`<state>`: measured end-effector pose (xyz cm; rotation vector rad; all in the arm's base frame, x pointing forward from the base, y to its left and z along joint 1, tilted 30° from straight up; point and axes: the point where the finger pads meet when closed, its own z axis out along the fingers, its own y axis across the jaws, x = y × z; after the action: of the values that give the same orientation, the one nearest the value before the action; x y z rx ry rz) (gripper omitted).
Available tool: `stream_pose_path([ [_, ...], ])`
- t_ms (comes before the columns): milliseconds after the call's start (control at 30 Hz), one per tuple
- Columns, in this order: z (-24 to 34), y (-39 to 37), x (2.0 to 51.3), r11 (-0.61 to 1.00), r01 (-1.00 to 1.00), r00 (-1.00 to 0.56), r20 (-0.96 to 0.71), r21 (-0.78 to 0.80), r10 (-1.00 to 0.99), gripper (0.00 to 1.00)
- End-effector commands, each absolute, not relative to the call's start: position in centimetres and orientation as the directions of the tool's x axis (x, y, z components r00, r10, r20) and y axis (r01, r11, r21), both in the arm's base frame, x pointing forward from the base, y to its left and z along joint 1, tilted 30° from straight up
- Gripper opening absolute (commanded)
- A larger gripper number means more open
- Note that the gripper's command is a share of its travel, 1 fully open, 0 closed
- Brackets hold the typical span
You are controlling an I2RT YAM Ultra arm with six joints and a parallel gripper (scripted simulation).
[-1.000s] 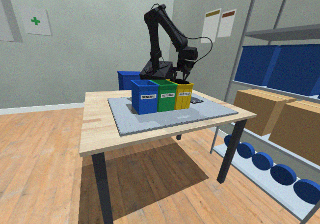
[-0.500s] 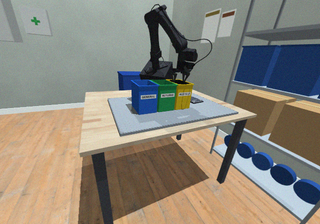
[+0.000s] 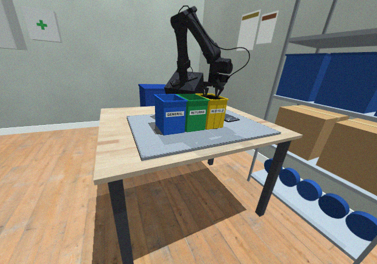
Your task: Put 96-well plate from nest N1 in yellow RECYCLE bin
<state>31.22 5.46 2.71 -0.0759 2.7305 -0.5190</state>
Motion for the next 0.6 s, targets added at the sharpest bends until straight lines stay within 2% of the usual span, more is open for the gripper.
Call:
stream_pose_path([
  [0,3.13,5.69,31.44,0.934,0.015,-0.928,-0.352,-0.358,-0.12,0.0],
  [367,3.14,5.62,31.4,0.934,0.015,-0.928,-0.352,-0.358,-0.12,0.0],
  [400,3.14,5.62,31.4,0.934,0.015,-0.928,-0.352,-0.358,-0.12,0.99],
  [567,3.14,5.62,31.4,0.934,0.015,-0.928,-0.352,-0.358,-0.12,0.99],
])
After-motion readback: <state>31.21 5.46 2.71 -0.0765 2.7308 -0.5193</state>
